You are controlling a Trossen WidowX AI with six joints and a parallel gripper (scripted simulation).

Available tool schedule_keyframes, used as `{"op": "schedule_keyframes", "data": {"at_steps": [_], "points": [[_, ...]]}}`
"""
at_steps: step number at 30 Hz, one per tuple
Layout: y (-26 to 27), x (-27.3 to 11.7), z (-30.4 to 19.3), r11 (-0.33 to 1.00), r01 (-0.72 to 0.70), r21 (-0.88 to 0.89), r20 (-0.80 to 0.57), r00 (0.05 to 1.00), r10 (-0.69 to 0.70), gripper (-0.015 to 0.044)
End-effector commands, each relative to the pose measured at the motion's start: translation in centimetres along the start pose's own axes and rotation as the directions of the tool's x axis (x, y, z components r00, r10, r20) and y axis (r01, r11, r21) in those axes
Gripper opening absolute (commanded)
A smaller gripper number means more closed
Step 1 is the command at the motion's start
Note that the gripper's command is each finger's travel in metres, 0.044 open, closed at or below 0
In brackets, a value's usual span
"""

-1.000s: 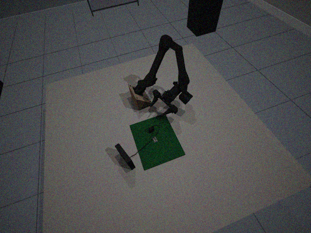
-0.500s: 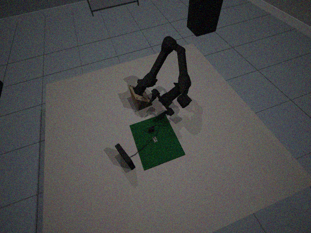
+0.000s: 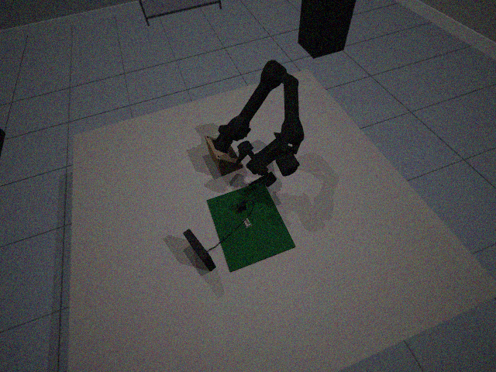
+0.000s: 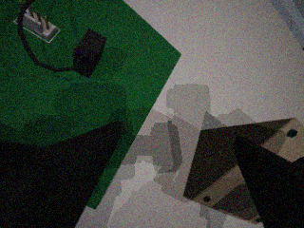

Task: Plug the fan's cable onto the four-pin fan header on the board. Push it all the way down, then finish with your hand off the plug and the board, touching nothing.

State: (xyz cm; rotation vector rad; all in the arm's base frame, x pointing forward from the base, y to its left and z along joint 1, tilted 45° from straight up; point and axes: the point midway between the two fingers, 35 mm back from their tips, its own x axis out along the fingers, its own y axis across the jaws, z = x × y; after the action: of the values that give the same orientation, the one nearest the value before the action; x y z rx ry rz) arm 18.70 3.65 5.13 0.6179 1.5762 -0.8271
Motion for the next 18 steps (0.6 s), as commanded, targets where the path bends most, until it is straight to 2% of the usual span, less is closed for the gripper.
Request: {"op": "schedule_keyframes", "data": {"at_steps": [1, 18], "points": [[0.0, -0.2, 0.1, 1.0, -0.015, -0.027, -0.08, 0.997, 0.013, 0.044], [0.3, -1.7, 1.2, 0.975, -0.211, -0.067, -0.388, 0.906, 0.169, 0.044]]}}
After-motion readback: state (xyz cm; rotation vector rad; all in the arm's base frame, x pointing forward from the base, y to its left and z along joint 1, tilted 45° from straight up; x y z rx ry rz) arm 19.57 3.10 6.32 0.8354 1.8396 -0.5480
